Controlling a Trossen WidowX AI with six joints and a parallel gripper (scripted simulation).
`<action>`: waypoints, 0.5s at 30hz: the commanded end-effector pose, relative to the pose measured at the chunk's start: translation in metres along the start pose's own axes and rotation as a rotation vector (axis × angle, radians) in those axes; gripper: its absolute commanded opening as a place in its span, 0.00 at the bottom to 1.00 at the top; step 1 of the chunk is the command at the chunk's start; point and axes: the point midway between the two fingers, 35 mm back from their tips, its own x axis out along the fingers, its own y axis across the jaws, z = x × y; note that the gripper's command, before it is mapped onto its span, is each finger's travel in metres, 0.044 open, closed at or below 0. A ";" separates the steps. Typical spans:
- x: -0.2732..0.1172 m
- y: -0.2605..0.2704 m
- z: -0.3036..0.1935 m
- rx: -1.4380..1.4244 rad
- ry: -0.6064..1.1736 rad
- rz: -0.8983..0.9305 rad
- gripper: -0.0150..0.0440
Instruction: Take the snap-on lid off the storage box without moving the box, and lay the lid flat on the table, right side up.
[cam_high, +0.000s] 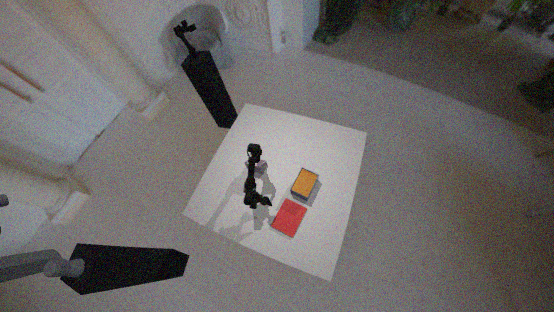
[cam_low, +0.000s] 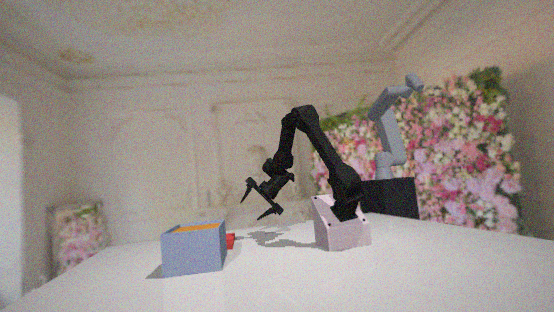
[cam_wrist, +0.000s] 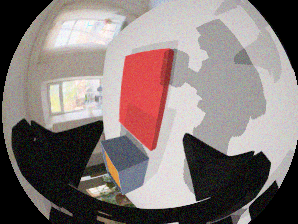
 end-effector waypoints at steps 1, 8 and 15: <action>-0.008 0.006 0.001 -0.011 -0.004 0.003 1.00; -0.020 0.013 0.001 -0.011 -0.005 0.002 1.00; -0.028 0.017 0.001 -0.011 -0.005 0.002 1.00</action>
